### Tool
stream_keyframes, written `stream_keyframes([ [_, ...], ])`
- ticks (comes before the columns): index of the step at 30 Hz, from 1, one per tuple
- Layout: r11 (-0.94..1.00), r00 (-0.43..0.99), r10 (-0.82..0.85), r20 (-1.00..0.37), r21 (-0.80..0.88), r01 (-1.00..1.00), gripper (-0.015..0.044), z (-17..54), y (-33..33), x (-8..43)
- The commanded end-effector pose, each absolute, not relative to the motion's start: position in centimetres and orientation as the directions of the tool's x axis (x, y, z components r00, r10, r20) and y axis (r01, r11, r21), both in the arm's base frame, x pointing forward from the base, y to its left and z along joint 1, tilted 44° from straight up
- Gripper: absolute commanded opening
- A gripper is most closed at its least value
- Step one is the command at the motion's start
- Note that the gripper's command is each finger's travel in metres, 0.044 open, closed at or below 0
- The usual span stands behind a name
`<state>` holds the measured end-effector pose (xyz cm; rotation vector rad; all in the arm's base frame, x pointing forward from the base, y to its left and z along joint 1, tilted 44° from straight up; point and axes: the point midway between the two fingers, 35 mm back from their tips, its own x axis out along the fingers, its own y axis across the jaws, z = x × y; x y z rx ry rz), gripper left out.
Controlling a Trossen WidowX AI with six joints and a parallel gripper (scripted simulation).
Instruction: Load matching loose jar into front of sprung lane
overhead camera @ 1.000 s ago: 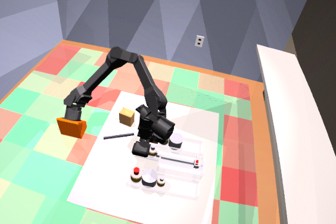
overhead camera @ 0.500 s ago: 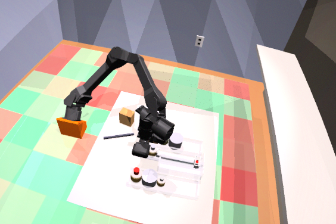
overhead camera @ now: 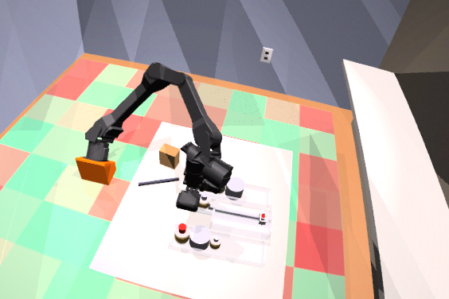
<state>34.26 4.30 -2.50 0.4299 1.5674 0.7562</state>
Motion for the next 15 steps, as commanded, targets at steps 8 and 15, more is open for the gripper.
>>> stream_keyframes([
  [8,0.703,-0.144,0.677,-0.722,0.692,-0.163,0.0000,-2.67,4.97,34.32],
  [15,0.703,-0.144,0.677,-0.722,0.692,-0.163,0.0000,-2.69,4.99,34.32],
])
